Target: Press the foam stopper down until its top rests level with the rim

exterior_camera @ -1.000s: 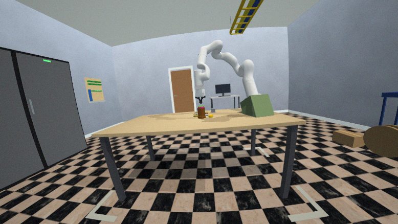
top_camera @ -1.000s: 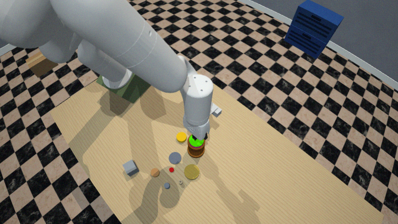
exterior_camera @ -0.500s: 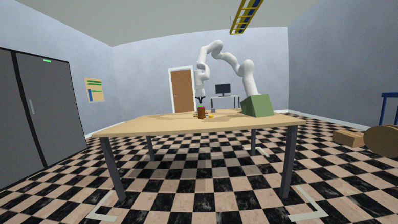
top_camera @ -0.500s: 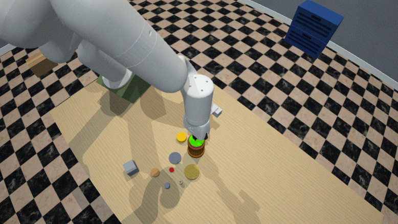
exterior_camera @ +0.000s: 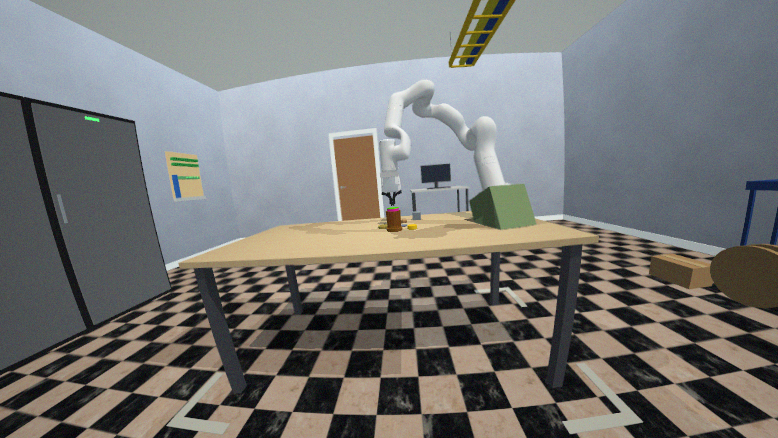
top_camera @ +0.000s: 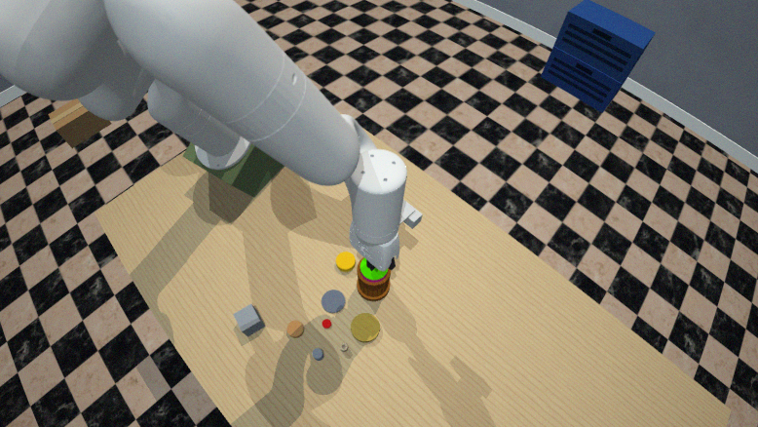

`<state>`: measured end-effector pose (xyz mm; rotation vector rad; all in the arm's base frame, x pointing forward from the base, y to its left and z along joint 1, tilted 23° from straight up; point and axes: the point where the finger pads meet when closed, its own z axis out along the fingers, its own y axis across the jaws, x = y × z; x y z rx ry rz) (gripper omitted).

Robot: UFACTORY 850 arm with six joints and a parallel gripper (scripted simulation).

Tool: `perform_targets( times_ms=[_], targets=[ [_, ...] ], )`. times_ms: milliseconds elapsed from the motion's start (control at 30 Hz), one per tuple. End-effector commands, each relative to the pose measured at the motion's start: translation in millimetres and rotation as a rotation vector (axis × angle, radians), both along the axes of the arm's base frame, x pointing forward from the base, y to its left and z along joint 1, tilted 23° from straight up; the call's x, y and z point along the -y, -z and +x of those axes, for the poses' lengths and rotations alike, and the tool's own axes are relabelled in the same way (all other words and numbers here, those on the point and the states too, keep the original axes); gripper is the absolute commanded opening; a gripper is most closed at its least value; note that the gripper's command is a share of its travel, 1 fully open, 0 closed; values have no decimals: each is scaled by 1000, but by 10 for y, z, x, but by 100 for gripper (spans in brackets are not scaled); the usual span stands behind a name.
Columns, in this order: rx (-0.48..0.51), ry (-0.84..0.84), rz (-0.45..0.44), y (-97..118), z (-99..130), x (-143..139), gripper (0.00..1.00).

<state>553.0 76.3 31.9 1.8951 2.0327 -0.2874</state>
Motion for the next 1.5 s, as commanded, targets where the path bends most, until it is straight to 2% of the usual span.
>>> perform_targets(
  times_ms=[0, 1467],
  targets=[
    [3, -1, 0, 93, 23, 35, 0],
    [3, -1, 0, 222, 39, 88, 0]
  ],
)
